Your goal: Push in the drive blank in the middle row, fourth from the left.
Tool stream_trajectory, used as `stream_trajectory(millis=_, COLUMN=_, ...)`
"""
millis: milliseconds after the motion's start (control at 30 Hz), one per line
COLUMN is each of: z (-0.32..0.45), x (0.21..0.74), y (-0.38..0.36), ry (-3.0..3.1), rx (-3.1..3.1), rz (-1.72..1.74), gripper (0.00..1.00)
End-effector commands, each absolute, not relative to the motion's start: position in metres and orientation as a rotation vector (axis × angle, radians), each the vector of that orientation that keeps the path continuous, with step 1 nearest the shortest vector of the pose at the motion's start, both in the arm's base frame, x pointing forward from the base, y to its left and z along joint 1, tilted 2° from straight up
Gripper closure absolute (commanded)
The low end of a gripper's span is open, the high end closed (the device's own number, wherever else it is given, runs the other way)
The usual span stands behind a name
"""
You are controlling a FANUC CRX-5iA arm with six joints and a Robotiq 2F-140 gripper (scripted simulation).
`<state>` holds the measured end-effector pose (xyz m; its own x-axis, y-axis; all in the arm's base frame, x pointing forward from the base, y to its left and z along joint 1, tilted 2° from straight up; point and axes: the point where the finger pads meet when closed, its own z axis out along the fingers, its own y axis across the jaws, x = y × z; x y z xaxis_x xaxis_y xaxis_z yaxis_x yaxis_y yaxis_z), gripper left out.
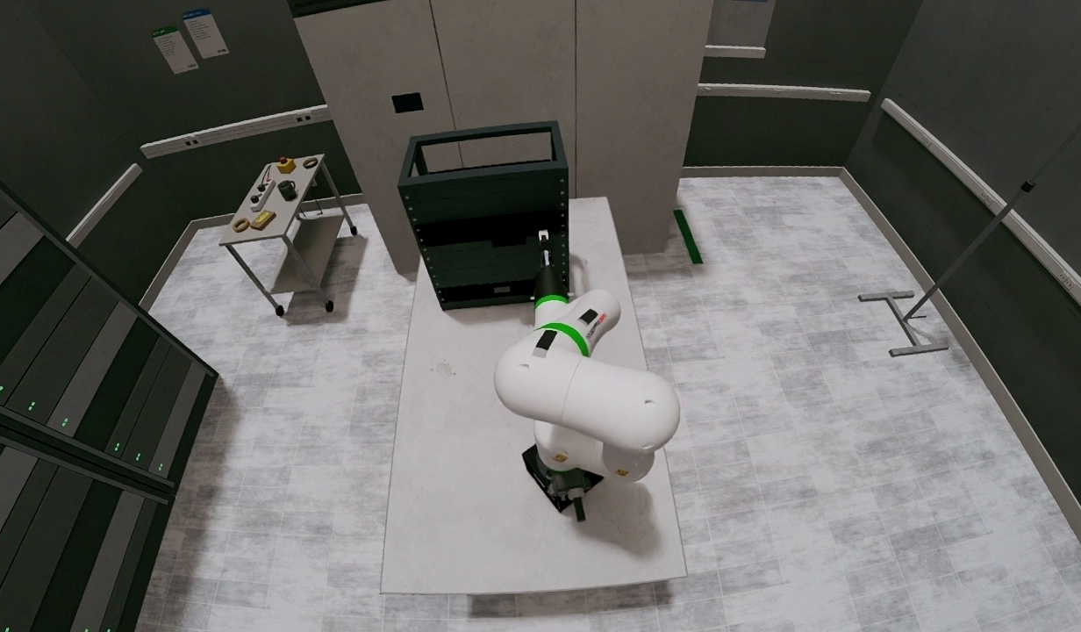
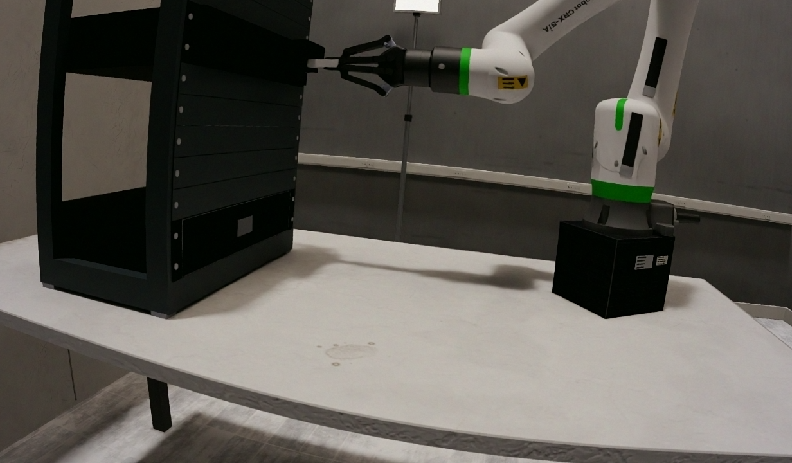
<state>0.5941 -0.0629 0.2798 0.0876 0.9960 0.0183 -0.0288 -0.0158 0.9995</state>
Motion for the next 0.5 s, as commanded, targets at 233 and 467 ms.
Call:
stream_trajectory(millis=233, z=0.2810, x=0.6031, y=-0.0637, ry=1.114, rx=1.240, rz=1.170, gripper=0.90)
stream_trajectory(millis=467, z=0.2811, x=0.6044, y=-0.0639, ry=1.114, rx=1.240, rz=1.170, gripper=0.90)
